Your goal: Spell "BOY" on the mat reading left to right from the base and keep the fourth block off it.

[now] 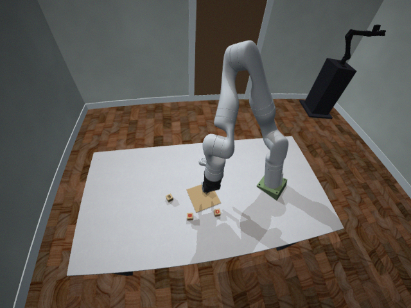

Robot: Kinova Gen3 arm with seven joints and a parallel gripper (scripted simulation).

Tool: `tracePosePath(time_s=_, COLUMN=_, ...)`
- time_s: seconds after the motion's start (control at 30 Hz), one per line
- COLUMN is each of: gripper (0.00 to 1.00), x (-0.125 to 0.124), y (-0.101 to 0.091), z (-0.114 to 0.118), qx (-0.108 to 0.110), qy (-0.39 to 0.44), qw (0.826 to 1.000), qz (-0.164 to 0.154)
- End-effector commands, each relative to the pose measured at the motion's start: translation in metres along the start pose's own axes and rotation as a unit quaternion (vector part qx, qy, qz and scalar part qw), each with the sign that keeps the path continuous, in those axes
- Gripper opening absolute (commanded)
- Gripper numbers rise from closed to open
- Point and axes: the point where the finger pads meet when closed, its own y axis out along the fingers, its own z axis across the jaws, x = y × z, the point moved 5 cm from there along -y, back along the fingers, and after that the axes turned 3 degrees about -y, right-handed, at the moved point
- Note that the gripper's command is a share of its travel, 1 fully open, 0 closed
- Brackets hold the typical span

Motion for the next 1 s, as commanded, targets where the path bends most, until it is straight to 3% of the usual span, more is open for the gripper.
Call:
tracePosePath(time_s=0.0, gripper=1.0, x=0.0001, y=-0.0005, z=-0.0003, qx=-0.001, qy=0.0, qw=1.0, qz=0.0)
tracePosePath(time_s=0.97, gripper=1.0, x=0.0029, y=-0.002, z=-0.0055, qx=-0.001, qy=0.003, qw=1.0, qz=0.0)
